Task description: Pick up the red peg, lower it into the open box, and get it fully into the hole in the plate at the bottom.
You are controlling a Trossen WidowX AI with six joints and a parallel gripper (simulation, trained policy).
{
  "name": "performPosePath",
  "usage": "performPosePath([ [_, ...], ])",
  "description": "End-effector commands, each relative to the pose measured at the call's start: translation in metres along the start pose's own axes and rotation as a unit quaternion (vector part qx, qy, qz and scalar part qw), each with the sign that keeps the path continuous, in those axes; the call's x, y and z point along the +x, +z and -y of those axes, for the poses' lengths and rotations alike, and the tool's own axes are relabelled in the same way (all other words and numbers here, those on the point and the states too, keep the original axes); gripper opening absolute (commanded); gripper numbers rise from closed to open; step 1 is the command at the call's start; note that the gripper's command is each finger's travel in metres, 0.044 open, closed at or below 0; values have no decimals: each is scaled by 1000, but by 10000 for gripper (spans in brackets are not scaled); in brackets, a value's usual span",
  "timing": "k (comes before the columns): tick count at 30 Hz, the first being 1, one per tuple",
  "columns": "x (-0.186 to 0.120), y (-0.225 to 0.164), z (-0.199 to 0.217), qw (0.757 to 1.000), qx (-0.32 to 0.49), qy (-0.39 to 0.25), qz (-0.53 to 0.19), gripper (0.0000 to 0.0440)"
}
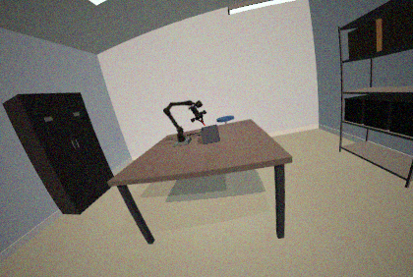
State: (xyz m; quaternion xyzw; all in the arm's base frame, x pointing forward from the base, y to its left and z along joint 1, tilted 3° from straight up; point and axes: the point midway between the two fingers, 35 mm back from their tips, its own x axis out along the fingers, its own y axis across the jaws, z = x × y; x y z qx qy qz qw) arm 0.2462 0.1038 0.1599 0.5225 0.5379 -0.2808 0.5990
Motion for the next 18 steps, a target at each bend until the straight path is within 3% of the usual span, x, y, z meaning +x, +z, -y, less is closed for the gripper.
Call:
performPosePath([
  [1, -12, 10, -7, 1000, -1, 9, 15, 0],
  [18, -36, 77, -14, 997, 28, -14, 78, 0],
])
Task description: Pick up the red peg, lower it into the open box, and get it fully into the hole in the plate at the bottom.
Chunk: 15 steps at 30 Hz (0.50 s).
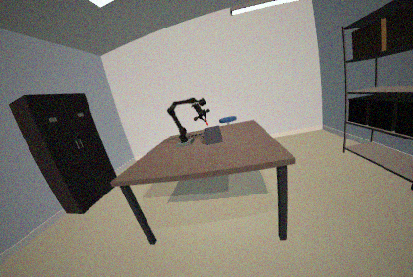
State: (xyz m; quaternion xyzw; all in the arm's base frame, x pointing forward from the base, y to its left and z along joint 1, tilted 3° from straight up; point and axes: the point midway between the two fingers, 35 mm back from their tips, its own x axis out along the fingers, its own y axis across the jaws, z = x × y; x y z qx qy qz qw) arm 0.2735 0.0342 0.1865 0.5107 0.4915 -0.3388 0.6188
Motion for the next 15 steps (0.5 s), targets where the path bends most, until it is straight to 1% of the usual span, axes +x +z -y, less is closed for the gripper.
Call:
performPosePath([
  [1, -1, 10, -2, 1000, 3, -5, 7, 0],
  [15, 13, 51, -4, 999, 18, -40, 11, 0],
])
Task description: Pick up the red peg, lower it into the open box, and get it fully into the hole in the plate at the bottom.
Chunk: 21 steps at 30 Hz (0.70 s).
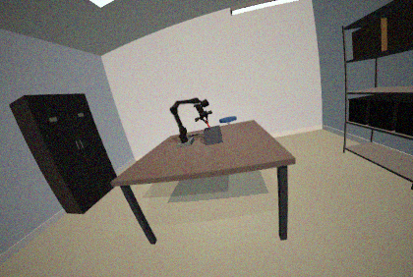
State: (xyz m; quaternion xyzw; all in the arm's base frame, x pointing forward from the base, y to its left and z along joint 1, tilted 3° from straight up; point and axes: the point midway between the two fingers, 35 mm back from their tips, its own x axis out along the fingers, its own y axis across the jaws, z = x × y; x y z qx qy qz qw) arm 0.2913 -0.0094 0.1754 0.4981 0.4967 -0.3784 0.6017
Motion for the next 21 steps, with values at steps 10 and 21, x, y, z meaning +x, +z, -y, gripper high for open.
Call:
performPosePath([
  [10, 23, 25, -2, 1000, 0, -25, -9, 0],
  [21, 57, 35, -2, 999, -2, -41, -29, 4],
])
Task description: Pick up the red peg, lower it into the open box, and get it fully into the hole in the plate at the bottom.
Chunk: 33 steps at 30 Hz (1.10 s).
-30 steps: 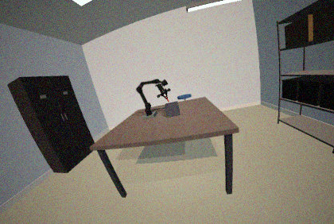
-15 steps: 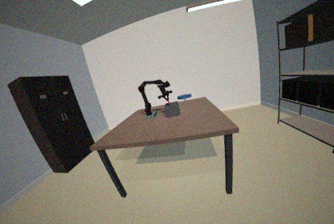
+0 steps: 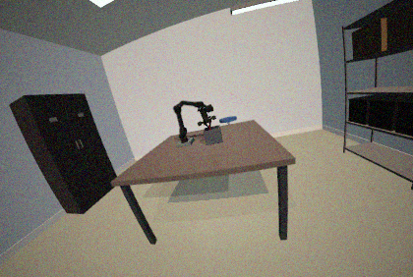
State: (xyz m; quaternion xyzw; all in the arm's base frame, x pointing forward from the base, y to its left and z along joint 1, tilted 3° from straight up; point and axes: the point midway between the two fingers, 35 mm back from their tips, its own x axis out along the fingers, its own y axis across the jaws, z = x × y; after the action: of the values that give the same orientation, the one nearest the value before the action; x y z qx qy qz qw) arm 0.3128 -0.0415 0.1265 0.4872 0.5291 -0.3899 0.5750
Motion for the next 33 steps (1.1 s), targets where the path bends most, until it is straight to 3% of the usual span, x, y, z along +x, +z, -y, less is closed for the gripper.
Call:
performPosePath([
  [1, 9, 1, 0, 1000, -3, -2, -8, 1],
  [14, 46, 8, -5, 999, -24, -14, -20, 1],
  [16, 51, 8, -3, 999, -26, -20, -21, 50],
  [18, 55, 9, -2, 999, -31, -24, -21, 49],
  [23, 61, 11, -3, 998, -41, -31, -20, 109],
  [30, 50, 14, -10, 998, -37, -21, -38, 108],
  [33, 43, 15, -15, 998, -33, -9, -51, 130],
])
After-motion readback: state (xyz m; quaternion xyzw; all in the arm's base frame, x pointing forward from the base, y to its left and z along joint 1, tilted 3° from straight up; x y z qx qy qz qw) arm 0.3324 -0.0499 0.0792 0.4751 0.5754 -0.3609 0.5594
